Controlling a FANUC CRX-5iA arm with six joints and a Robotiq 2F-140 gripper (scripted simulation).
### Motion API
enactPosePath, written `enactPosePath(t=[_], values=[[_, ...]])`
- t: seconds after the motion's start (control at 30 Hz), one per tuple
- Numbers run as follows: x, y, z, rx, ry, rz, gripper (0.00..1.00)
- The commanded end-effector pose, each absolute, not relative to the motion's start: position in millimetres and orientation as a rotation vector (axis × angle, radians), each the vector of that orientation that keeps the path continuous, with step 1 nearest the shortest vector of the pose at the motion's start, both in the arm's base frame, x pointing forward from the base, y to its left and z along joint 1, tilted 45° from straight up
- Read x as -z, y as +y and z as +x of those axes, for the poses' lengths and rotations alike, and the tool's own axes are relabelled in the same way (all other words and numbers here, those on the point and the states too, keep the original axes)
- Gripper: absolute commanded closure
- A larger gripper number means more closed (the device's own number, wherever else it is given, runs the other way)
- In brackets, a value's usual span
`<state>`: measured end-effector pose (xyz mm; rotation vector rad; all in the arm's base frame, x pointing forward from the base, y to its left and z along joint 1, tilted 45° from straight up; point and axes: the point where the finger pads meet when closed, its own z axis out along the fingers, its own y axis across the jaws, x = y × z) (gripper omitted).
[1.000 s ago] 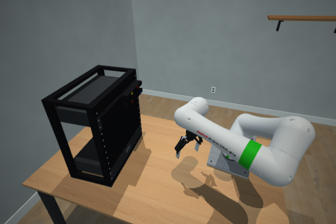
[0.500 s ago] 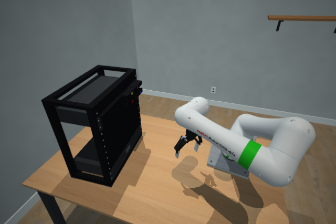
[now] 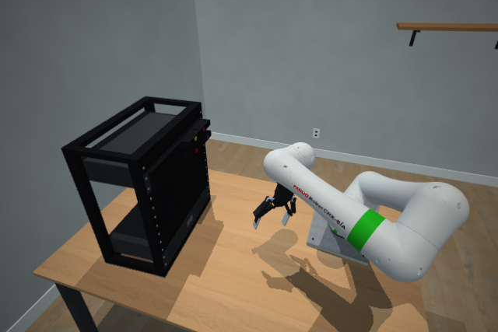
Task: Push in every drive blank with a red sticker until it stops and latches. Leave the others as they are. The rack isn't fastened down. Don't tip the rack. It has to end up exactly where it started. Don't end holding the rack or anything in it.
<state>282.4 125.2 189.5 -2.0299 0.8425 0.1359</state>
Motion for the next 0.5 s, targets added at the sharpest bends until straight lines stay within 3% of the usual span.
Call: enactPosePath(t=[0.0,0.47], values=[[-196,124,297,-0.111,0.893,-1.949,0.0],[-232,90,367,0.038,1.092,-1.575,0.0]])
